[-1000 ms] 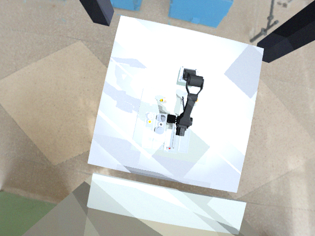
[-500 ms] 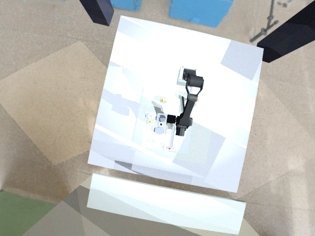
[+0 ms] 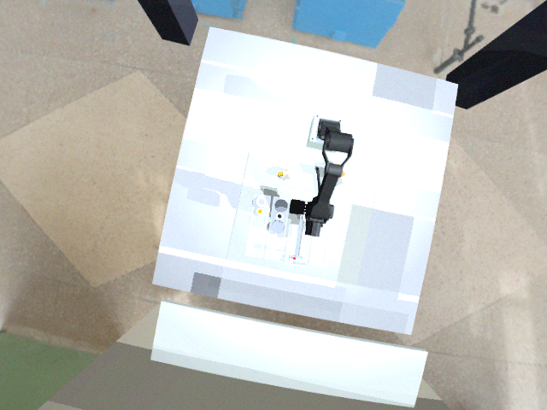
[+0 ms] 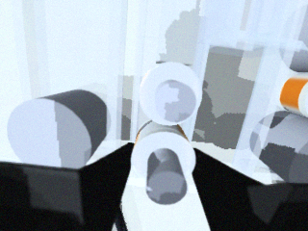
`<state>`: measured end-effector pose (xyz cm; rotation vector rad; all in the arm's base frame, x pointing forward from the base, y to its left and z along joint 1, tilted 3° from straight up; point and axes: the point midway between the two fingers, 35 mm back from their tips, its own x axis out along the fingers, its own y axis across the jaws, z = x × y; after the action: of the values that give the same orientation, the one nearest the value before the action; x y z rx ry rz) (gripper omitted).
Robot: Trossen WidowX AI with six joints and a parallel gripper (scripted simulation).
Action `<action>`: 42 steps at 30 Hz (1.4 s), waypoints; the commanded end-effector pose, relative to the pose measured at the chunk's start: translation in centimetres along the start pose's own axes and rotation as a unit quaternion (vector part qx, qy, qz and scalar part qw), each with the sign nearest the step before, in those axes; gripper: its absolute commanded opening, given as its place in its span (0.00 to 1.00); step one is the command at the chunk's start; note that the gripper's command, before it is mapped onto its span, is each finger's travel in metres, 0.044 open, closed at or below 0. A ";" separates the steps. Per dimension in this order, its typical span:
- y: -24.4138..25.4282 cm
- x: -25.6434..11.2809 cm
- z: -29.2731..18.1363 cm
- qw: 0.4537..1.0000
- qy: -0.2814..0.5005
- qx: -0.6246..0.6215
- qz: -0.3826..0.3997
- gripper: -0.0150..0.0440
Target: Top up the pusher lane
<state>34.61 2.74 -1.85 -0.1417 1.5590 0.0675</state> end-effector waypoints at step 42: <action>-0.1 1.2 0.4 1.000 -0.011 0.002 -0.001 0.25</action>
<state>34.60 2.67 -2.95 -0.1400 1.5541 0.0661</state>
